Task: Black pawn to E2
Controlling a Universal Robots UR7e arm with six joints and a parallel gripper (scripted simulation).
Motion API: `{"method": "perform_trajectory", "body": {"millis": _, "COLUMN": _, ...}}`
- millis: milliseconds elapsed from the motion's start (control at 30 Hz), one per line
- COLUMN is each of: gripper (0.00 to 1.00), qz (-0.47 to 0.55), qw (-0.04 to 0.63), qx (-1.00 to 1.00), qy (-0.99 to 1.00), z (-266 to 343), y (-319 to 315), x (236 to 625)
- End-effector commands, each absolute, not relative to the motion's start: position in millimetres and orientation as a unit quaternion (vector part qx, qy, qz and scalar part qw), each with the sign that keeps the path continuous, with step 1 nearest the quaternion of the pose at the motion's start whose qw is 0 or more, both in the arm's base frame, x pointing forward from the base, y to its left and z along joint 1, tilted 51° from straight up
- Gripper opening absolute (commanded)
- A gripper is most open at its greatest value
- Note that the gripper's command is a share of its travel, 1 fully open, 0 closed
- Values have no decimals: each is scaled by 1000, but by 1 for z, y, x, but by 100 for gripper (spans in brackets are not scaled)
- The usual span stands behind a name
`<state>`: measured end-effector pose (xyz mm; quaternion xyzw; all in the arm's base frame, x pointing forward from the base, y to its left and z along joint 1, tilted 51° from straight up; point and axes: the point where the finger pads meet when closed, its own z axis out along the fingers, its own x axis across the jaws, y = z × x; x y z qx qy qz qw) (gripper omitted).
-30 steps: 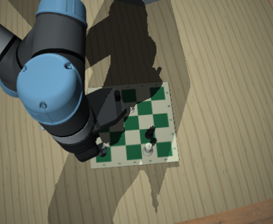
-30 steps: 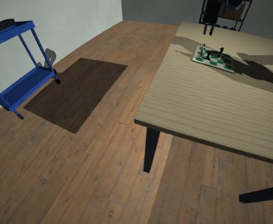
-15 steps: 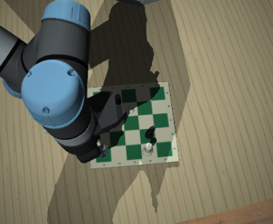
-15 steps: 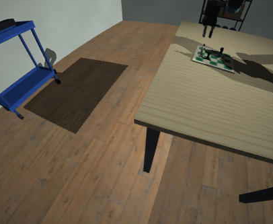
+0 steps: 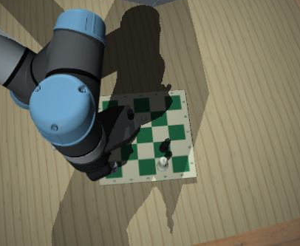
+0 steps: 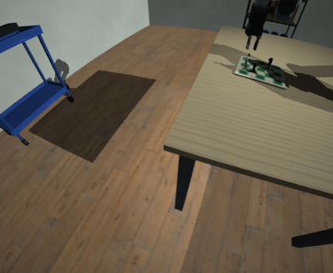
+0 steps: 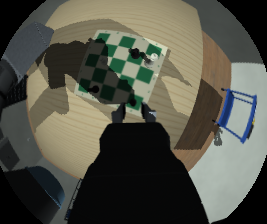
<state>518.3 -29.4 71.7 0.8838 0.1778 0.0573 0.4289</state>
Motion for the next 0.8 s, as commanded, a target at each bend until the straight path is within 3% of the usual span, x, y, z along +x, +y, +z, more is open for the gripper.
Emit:
{"method": "perform_trajectory", "body": {"millis": 0, "gripper": 68, "qz": 56, "qw": 428, "qx": 884, "qy": 179, "z": 66, "y": -35, "x": 519}}
{"method": "perform_trajectory", "body": {"millis": 767, "gripper": 68, "qz": 58, "qw": 429, "qx": 884, "qy": 179, "z": 62, "y": -40, "x": 521}}
